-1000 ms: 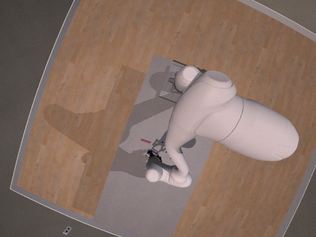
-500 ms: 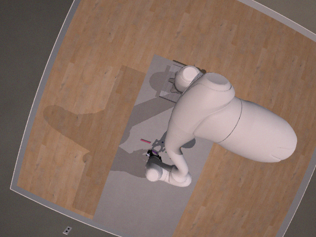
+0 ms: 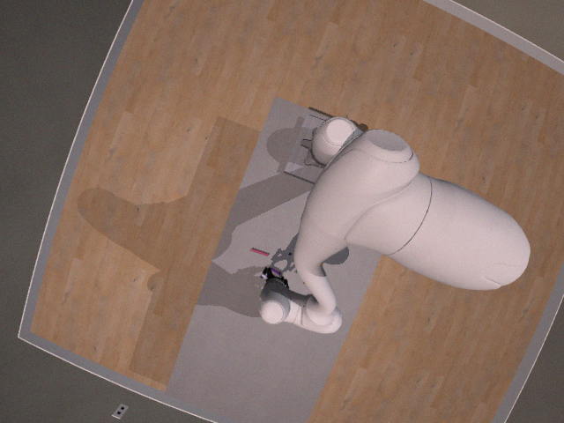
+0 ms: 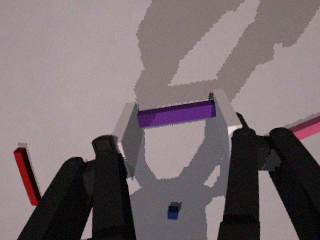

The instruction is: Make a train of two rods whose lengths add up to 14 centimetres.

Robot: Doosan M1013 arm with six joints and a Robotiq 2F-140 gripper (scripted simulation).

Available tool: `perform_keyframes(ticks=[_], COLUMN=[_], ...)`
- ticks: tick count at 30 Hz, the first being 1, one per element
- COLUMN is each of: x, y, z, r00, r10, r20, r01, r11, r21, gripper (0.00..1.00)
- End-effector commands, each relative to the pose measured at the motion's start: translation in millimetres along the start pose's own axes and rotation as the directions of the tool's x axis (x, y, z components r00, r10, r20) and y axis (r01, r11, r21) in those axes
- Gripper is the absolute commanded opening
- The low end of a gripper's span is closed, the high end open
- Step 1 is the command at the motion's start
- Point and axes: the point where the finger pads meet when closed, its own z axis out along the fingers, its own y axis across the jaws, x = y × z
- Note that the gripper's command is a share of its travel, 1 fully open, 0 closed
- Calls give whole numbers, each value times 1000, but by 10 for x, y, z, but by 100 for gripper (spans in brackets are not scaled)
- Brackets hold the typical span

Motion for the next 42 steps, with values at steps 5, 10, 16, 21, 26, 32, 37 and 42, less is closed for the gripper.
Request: perform_keyframes(ticks=[5,10,16,21,26,32,37,42], x=[0,0,0,0,0,0,0,0], y=[-1,-1,-1,-1,-1,-1,-1,-1], z=[-1,-1,6,23,66,107,114,115], r00=[1000,1000,1000,1000,1000,1000,1000,1000], r10=[0,0,0,0,0,0,0,0], r20=[0,0,0,0,0,0,0,0], r01=[0,0,0,0,0,0,0,0], r11=[1000,1000,1000,1000,1000,1000,1000,1000], r21=[0,0,0,0,0,0,0,0], gripper=[36,36,36,36,36,36,36,36])
